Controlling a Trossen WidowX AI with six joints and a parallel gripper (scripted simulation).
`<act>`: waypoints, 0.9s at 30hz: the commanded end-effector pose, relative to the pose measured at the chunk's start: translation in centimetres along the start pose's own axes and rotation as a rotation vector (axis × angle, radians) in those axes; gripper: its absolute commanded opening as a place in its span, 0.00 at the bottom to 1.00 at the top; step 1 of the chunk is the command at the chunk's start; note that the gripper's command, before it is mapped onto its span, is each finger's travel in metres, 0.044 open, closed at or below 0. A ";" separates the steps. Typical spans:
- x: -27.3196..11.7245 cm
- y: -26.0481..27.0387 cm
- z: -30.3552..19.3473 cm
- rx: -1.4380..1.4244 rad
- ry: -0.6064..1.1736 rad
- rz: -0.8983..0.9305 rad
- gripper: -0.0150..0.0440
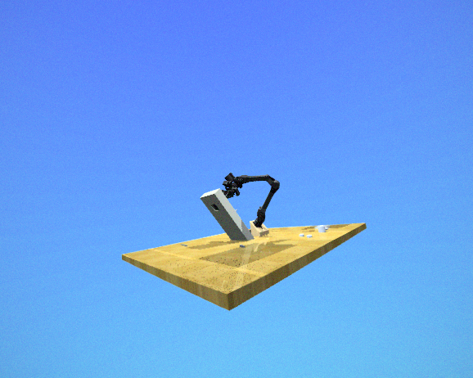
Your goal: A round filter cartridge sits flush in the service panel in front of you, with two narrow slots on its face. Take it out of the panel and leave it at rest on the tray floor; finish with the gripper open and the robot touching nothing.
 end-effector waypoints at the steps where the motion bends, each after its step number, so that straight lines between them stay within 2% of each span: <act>1: 0.6 0.0 0.0 0.004 0.000 -0.005 0.43; 12: 2.3 0.2 -0.1 0.004 -0.004 0.000 0.43; 27: 2.3 0.1 0.0 0.004 -0.005 0.001 0.43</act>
Point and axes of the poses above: the point midway between the two fingers, 35 mm back from their tips, its own x axis out along the fingers, its own y axis across the jaws, z = x × y, the point moved 4 cm from there along -x, back along the fingers, and after that the axes turned 13 degrees about x, right-handed, at the moved point
